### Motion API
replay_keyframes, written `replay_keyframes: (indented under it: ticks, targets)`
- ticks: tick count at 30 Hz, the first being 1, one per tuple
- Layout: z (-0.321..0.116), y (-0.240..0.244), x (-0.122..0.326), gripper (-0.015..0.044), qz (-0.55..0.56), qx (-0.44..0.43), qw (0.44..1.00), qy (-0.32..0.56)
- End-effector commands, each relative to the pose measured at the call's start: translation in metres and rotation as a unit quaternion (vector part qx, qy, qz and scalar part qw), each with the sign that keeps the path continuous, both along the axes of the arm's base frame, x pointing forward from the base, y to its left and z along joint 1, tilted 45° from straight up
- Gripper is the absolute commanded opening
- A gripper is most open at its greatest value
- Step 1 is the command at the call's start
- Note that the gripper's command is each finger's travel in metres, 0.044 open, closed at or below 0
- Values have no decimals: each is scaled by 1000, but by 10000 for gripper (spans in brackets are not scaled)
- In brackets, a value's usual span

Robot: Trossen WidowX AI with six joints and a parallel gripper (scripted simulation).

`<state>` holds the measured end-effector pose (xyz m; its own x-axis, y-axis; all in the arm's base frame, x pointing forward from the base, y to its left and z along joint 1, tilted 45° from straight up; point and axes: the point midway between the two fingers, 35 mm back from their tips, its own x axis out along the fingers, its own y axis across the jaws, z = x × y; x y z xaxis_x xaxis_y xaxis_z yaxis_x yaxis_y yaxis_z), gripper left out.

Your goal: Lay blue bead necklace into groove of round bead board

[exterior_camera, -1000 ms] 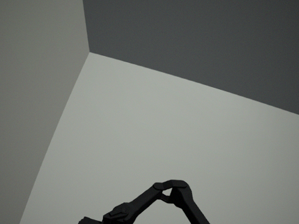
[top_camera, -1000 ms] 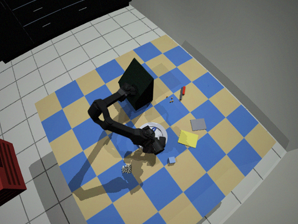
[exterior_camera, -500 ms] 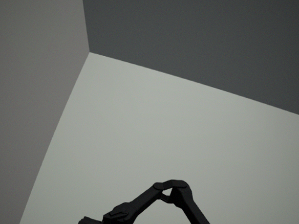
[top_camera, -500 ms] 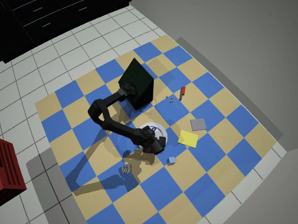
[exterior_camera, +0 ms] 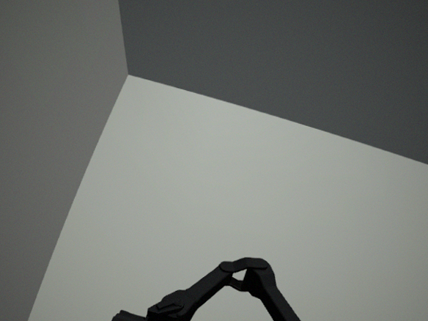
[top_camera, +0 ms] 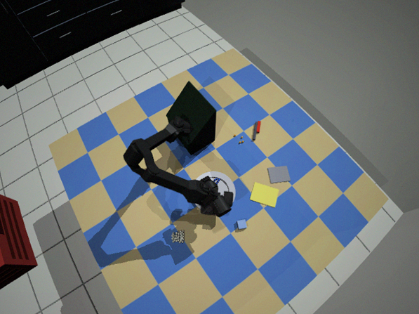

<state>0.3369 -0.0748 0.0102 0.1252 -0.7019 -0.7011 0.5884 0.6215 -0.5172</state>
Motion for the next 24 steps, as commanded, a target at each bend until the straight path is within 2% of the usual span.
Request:
replay_keyframes:
  ticks: [1,24]
  targets:
    - [0,0,0,0,0,0,1000,0]
    - [4,5,1,0,3,0,1000,2]
